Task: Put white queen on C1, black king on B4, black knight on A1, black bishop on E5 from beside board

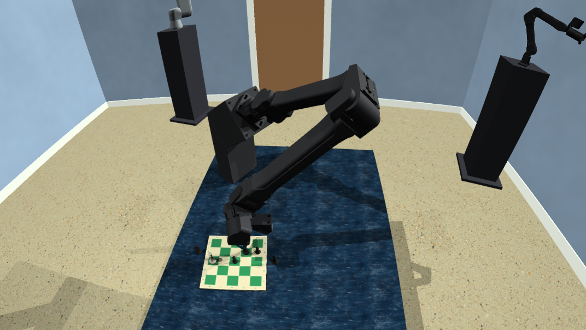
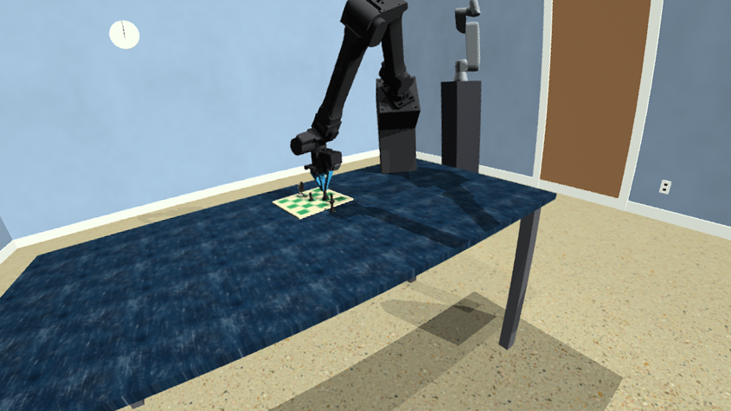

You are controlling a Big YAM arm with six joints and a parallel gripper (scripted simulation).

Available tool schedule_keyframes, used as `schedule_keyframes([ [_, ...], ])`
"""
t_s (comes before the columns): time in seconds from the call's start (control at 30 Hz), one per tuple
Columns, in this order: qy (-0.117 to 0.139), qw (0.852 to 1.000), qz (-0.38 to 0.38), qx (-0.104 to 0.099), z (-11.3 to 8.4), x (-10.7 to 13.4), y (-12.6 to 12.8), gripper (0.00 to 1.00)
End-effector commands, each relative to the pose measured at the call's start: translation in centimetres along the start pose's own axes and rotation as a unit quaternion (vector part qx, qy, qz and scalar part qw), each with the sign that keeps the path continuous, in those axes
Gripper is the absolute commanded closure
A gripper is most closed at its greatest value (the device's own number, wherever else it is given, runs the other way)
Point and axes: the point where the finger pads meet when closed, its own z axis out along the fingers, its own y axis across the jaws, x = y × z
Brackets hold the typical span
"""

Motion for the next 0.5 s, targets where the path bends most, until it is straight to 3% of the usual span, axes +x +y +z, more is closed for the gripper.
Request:
schedule_keyframes([
  [0.0, 0.003, 1.0, 0.001, 0.01, -0.47, 0.51, -0.89, 1.0],
  [0.47, 0.004, 1.0, -0.005, 0.009, -0.5, 0.6, -0.86, 1.0],
])
